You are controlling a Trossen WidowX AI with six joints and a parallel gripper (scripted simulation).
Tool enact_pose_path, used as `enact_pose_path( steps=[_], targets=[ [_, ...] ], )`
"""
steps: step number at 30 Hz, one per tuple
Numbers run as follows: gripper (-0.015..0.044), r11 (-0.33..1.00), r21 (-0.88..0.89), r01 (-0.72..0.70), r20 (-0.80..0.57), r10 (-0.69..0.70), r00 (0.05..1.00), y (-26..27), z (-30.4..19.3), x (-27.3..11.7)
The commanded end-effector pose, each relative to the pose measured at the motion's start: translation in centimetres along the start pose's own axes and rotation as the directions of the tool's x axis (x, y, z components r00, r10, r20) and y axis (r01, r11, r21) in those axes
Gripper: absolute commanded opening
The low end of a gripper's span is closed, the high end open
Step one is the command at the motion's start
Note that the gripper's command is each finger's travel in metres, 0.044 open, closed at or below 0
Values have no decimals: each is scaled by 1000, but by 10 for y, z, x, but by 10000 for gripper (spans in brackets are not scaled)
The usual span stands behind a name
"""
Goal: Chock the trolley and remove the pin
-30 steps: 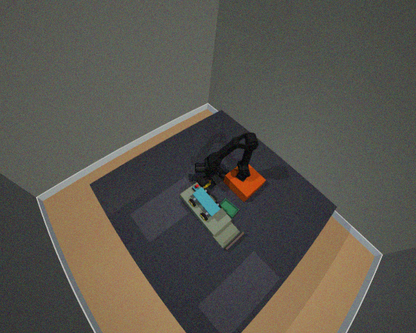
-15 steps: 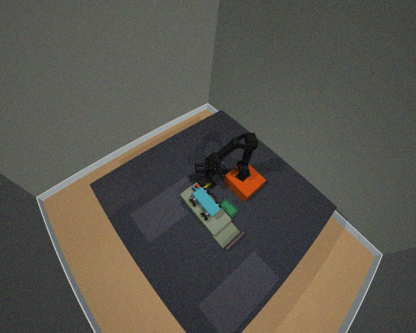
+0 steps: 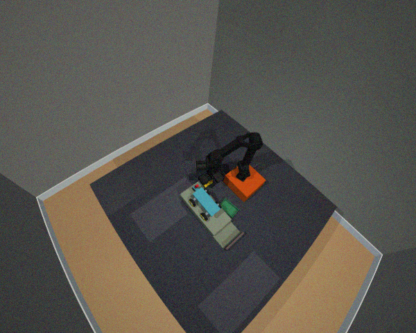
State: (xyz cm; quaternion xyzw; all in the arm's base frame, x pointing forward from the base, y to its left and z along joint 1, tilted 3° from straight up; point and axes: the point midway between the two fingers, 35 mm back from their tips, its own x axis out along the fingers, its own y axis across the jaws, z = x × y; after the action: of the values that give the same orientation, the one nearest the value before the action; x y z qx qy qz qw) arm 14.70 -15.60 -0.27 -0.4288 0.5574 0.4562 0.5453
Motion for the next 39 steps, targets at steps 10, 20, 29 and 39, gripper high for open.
enact_pose_path(
  steps=[10, 20, 29, 39],
  targets=[
    [0, 1000, -6, 18, -5, -18, 1000, 2, 1, -41],
    [0, 1000, -6, 18, -5, -18, 1000, 3, 1, -69],
    [0, 1000, -6, 18, -5, -18, 1000, 1, 0, -91],
    [0, 1000, -6, 18, -5, -19, 1000, -4, -2, -116]
  ],
)
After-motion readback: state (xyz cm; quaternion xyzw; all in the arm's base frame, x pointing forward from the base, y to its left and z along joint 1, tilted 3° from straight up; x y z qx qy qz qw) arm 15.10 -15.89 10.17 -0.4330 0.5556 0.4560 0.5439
